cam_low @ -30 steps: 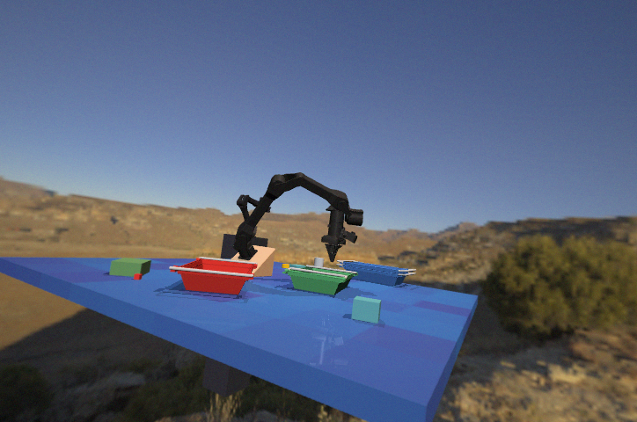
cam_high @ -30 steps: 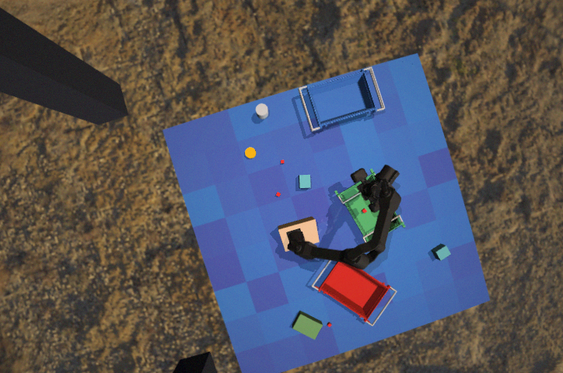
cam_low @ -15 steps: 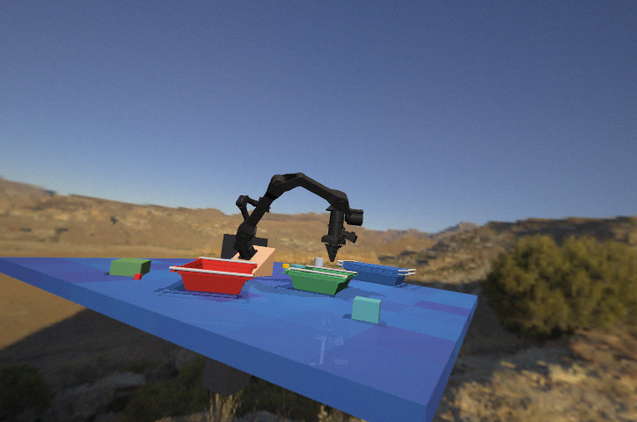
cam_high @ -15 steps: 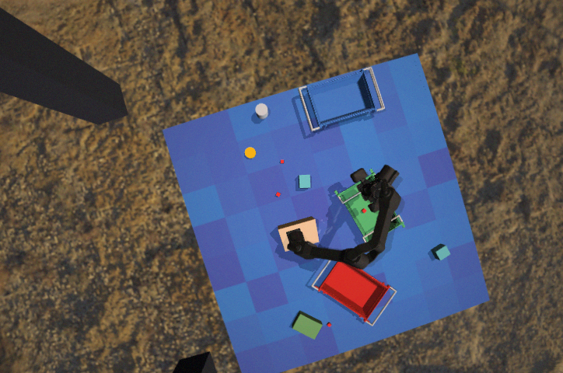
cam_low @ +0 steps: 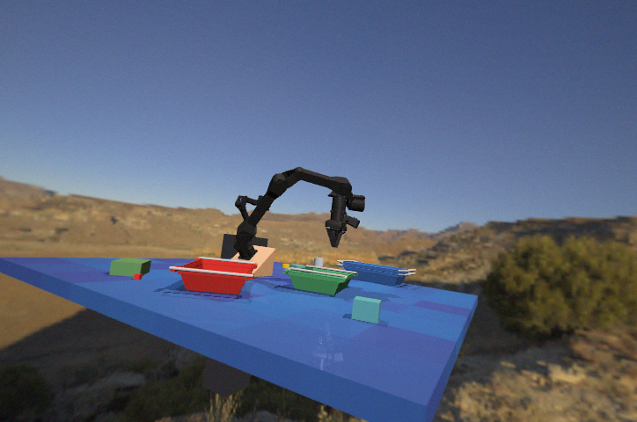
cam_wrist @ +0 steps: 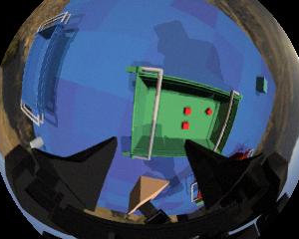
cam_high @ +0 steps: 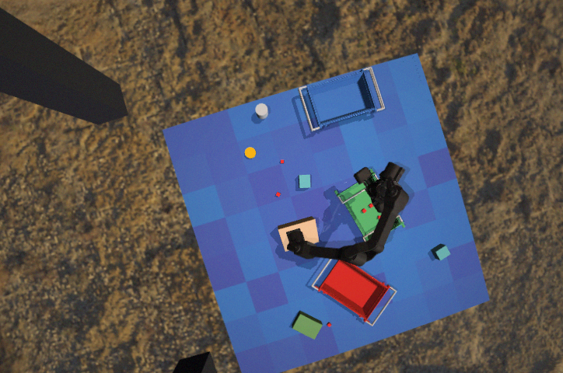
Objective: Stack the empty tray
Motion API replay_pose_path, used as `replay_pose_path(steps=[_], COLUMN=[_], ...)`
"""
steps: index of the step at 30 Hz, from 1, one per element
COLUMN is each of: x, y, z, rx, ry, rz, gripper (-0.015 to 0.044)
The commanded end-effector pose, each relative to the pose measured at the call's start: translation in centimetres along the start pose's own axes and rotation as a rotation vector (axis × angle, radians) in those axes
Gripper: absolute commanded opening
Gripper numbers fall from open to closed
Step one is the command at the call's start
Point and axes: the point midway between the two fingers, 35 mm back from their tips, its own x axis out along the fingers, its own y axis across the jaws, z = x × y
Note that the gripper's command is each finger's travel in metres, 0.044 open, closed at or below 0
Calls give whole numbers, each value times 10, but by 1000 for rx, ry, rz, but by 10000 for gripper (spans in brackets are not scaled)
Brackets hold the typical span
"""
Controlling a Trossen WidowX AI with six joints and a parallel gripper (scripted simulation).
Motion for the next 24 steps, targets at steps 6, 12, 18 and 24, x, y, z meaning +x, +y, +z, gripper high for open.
replay_pose_path(steps=[6, 12, 18, 24], x=[16, 32, 46, 52], y=[-105, -210, -292, -335], z=[-11, -55, -126, -197], rx=[289, 625, 962, 1210], ry=[14, 7, -2, 12], rz=[52, 75, 52, -15], gripper=[440, 440, 440, 440])
